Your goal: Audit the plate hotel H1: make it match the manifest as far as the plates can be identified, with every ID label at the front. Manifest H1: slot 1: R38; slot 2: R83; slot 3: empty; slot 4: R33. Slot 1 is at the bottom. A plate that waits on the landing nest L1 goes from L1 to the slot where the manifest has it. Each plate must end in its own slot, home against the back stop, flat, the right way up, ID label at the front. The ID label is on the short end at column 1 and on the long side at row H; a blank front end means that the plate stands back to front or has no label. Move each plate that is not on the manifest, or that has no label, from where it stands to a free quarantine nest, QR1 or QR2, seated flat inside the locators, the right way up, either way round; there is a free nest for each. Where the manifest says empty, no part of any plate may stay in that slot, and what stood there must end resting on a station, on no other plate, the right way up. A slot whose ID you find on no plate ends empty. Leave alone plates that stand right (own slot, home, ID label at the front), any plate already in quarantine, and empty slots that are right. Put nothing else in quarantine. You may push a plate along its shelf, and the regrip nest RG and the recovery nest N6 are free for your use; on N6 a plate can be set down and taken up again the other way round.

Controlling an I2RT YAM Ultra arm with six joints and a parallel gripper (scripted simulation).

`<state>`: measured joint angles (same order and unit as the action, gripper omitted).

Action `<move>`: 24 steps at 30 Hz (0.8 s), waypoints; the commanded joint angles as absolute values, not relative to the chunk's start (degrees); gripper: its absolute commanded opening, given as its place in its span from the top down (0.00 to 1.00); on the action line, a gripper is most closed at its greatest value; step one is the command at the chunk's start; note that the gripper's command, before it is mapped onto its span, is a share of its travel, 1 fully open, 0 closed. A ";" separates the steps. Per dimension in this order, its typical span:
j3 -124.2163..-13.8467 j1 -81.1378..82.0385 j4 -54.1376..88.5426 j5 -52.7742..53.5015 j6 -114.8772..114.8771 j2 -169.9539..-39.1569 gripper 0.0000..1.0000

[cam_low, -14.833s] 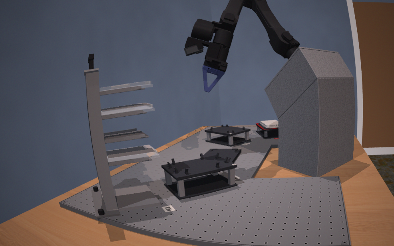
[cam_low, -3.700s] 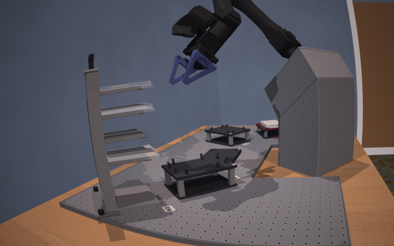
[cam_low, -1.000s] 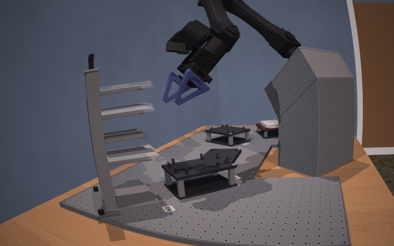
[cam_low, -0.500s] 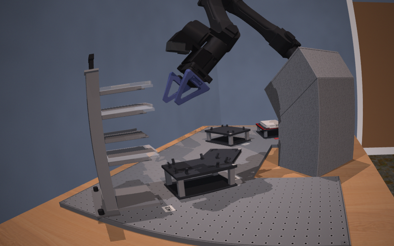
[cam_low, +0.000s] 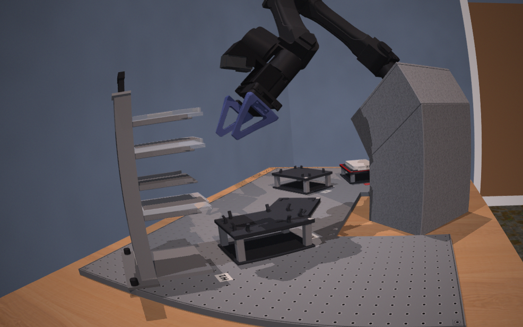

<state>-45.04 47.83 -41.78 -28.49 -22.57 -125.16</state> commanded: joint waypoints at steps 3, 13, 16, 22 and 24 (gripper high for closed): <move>-45.68 48.09 -40.74 -28.07 -22.69 -125.17 0.00; -45.68 48.09 -40.74 -28.07 -22.69 -125.17 0.00; -43.64 48.34 -40.45 -27.75 -22.82 -124.86 0.00; -41.26 48.84 -43.42 -27.92 -22.44 -123.00 0.00; -41.26 48.84 -43.42 -27.92 -22.44 -123.00 0.00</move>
<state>-41.95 47.83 -42.17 -28.42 -22.57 -124.57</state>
